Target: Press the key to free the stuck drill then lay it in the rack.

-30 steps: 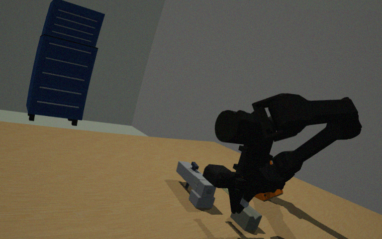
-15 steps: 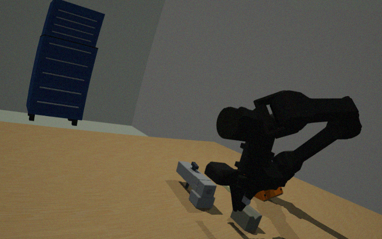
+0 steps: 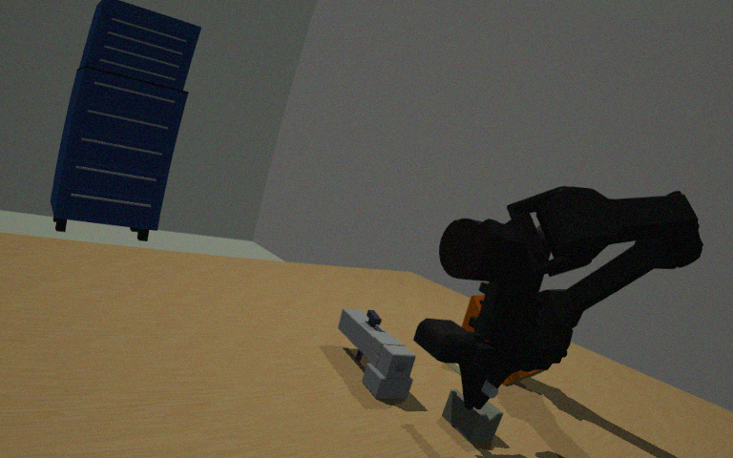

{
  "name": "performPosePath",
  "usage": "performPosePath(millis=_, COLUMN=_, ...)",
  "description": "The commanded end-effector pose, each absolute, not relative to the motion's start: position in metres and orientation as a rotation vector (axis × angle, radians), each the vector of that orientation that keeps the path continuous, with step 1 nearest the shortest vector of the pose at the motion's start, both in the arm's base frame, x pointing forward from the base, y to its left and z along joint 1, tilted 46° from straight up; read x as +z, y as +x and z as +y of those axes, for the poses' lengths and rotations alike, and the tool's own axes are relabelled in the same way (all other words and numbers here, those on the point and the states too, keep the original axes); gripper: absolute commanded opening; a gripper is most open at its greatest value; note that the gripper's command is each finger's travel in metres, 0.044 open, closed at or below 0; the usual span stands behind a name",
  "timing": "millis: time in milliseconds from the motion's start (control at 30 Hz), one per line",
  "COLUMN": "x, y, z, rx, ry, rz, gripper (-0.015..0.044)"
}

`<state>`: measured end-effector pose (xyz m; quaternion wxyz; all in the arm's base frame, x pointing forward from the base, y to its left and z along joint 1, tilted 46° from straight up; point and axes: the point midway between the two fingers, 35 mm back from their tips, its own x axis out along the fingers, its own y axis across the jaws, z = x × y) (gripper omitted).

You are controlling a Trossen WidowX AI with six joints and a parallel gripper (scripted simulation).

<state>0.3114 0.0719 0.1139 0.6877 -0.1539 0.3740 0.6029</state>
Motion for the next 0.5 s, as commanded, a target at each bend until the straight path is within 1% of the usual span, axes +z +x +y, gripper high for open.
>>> performPosePath(millis=0, x=0.117, y=0.305, z=0.074, rx=1.344, ry=-0.348, rz=0.834, gripper=0.0000)
performPosePath(millis=467, x=0.126, y=0.282, z=0.083, rx=1.345, ry=-0.347, rz=0.835, gripper=0.0000)
